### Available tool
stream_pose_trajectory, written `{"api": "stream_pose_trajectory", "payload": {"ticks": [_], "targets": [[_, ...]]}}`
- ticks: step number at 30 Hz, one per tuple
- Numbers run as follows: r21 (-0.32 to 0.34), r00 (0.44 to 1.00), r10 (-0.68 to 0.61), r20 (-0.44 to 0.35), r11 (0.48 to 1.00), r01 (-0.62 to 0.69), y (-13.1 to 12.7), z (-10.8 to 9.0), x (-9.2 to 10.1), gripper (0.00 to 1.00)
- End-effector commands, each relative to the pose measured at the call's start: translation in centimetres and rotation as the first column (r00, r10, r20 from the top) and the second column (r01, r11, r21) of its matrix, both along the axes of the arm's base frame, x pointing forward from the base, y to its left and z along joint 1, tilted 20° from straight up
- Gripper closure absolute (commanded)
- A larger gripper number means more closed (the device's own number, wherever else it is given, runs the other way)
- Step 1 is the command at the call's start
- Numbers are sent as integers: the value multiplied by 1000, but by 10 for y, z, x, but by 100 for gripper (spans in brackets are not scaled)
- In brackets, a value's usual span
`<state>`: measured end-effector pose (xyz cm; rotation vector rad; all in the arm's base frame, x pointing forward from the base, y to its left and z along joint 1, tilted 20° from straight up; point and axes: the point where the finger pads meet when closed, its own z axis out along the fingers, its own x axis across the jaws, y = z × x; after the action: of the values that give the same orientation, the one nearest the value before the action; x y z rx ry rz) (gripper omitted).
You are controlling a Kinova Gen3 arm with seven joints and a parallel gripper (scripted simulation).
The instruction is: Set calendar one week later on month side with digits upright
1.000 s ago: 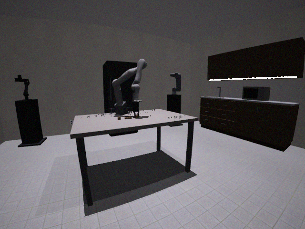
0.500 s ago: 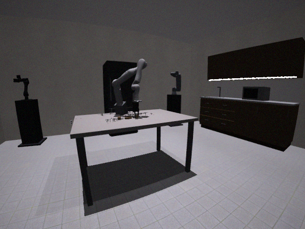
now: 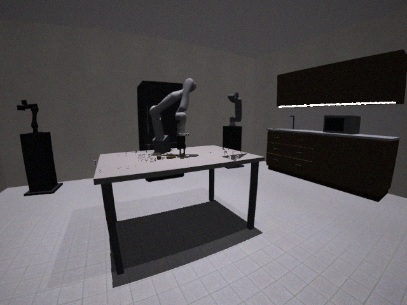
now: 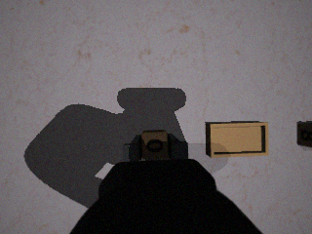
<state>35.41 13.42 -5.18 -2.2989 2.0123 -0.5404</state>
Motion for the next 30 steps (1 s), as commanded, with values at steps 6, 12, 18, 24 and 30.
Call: {"api": "stream_pose_trajectory", "payload": {"ticks": [6,12,18,24,30], "targets": [[1,1000,0,1,1000,0,0,0,0,43],[1,1000,0,1,1000,0,0,0,0,43],[1,1000,0,1,1000,0,0,0,0,43],[1,1000,0,0,1000,0,1,1,0,43],[1,1000,0,0,1000,0,1,3,-1,43]]}}
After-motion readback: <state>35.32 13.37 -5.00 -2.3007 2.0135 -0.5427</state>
